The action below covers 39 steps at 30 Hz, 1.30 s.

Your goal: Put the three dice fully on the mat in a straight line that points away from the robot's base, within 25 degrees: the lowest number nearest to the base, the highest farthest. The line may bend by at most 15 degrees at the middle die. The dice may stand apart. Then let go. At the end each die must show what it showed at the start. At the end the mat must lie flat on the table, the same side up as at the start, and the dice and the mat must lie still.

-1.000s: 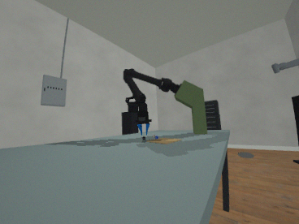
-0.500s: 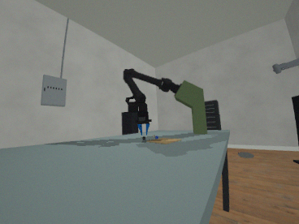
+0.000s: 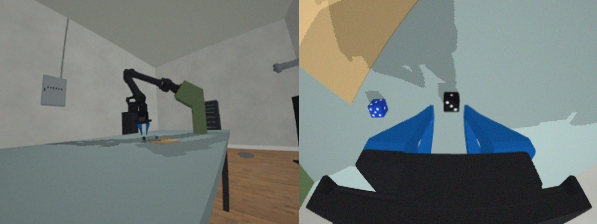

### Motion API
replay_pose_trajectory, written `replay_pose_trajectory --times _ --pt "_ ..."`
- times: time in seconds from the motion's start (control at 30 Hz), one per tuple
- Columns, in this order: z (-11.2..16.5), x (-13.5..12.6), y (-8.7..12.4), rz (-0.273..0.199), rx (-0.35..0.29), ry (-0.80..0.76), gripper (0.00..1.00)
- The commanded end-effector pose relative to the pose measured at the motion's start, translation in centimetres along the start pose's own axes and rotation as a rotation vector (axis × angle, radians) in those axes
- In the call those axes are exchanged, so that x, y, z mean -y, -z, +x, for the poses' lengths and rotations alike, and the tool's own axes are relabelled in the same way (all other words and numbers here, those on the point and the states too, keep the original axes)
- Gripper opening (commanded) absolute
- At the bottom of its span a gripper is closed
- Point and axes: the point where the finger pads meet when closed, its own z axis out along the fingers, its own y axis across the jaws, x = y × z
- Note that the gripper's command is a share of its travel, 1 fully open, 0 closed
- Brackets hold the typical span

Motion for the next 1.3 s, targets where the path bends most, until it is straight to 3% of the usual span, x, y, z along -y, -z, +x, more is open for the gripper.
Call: replay_pose_trajectory --times 0.0,0.43,1.27 --pt "0.34 0.79 -0.49 0.013 -0.002 -0.014 0.3" --pt "0.6 1.71 -0.02 0.018 0.0 -0.017 0.3" --pt "0.63 1.09 -0.29 0.005 -0.005 -0.008 0.3"
